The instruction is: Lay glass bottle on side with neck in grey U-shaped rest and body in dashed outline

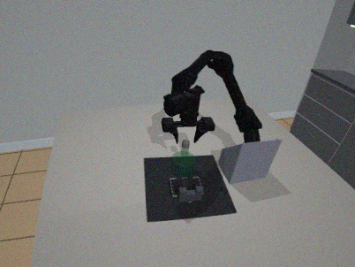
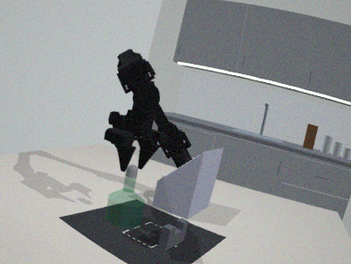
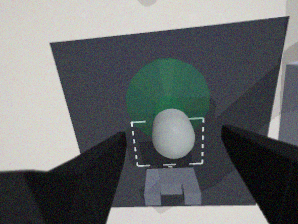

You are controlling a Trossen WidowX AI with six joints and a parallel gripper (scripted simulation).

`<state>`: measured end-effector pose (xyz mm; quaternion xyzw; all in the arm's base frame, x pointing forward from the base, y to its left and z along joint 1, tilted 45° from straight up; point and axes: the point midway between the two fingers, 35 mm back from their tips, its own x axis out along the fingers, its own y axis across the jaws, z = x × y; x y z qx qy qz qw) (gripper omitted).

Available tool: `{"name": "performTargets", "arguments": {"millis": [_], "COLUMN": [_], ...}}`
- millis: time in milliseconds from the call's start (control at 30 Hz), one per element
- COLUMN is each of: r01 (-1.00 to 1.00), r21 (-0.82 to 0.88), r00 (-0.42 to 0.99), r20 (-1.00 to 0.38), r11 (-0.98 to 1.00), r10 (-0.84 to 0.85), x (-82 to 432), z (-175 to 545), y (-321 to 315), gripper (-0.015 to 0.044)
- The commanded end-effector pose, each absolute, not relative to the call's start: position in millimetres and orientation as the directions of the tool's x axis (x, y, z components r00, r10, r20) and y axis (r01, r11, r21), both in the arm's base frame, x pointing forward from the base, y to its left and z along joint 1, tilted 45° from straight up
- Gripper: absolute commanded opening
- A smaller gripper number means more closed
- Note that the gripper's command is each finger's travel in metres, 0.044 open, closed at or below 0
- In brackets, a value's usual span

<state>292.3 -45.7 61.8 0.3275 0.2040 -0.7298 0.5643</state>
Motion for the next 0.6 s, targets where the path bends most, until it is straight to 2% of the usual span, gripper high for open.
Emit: {"name": "performTargets", "arguments": {"millis": [0,133,567], "r01": [0.955,0.955,0.955], "r21": [0.077,0.077,0.077], "r00": [-0.149,-0.149,-0.149], "r20": [-0.712,-0.712,-0.712], "r11": [-0.286,-0.286,-0.286], "r10": [-0.687,-0.687,-0.687], "x": [292.6,292.6,292.6], "z": [61.0,61.0,61.0], "y": [-44.9,-44.9,-44.9], "gripper": [0.0230,0.0125,0.0119]}}
